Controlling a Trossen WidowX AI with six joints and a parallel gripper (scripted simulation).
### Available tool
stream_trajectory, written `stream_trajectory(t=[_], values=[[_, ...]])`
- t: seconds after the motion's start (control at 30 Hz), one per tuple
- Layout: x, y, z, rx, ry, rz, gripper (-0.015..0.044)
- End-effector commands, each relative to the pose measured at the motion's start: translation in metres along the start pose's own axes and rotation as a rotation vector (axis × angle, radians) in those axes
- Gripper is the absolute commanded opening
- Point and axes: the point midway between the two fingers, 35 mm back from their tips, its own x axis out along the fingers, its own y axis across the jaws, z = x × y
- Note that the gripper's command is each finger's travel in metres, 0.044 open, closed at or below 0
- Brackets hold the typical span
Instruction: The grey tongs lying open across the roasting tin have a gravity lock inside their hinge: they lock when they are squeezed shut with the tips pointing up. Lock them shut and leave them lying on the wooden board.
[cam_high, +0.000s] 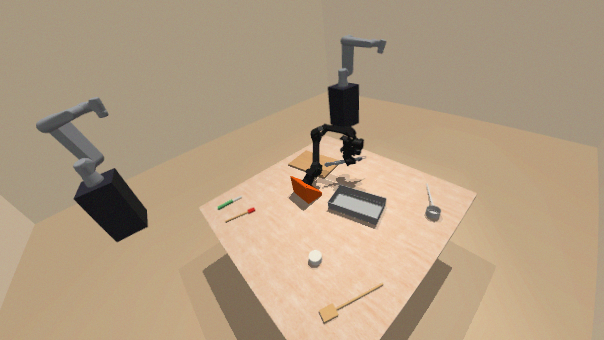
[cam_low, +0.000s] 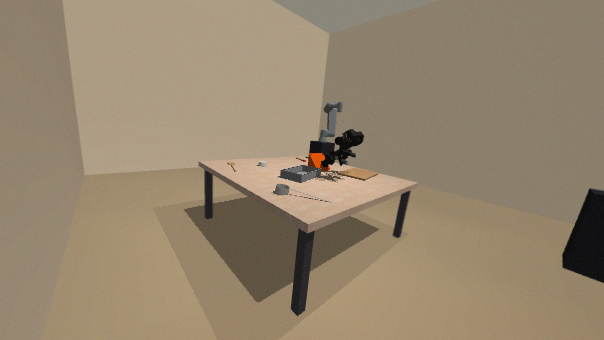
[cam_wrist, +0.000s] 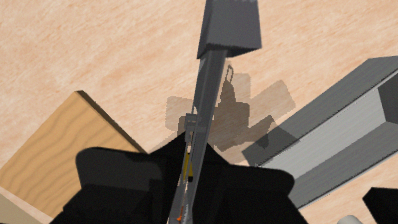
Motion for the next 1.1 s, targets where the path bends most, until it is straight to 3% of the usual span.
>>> stream_trajectory(t=[0.0, 1.07], values=[[0.004, 0.007, -0.005, 0.032, 0.036, 0.009, -0.0150], [0.033, 0.055, -0.041, 0.187, 0.382, -0.033, -0.0150]])
